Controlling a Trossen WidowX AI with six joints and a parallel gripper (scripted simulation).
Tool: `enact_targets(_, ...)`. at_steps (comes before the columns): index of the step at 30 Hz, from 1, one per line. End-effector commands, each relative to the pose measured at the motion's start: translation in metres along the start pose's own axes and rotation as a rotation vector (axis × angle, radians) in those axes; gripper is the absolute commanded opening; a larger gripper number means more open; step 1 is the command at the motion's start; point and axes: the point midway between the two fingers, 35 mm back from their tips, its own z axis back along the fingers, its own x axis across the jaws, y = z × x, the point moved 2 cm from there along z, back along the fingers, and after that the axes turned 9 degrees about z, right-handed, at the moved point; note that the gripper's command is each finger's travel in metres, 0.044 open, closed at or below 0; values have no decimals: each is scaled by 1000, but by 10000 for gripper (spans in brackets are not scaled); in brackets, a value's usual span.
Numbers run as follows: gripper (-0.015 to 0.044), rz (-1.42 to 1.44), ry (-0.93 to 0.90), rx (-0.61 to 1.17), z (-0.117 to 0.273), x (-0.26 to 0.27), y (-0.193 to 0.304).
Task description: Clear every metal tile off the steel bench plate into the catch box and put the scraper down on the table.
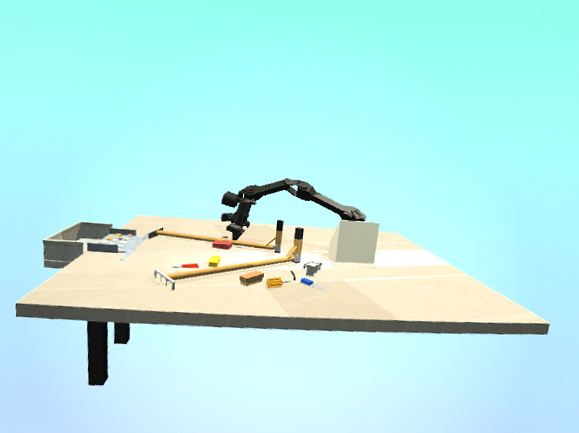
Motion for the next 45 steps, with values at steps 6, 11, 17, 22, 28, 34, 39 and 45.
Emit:
enact_targets(6,0,-12,-2,-2,-1,11,-2)
enact_targets(11,0,-16,-1,-3,-1,16,-3)
enact_targets(17,0,-21,0,-4,-1,22,-3)
enact_targets(22,0,-20,4,-7,3,18,-4)
enact_targets(28,0,-20,3,-7,25,17,-8)
enact_targets(34,0,-20,3,-7,30,17,-9)
enact_targets(39,0,-20,3,-7,30,18,-9)
enact_targets(45,0,-13,-2,-9,31,20,-9)
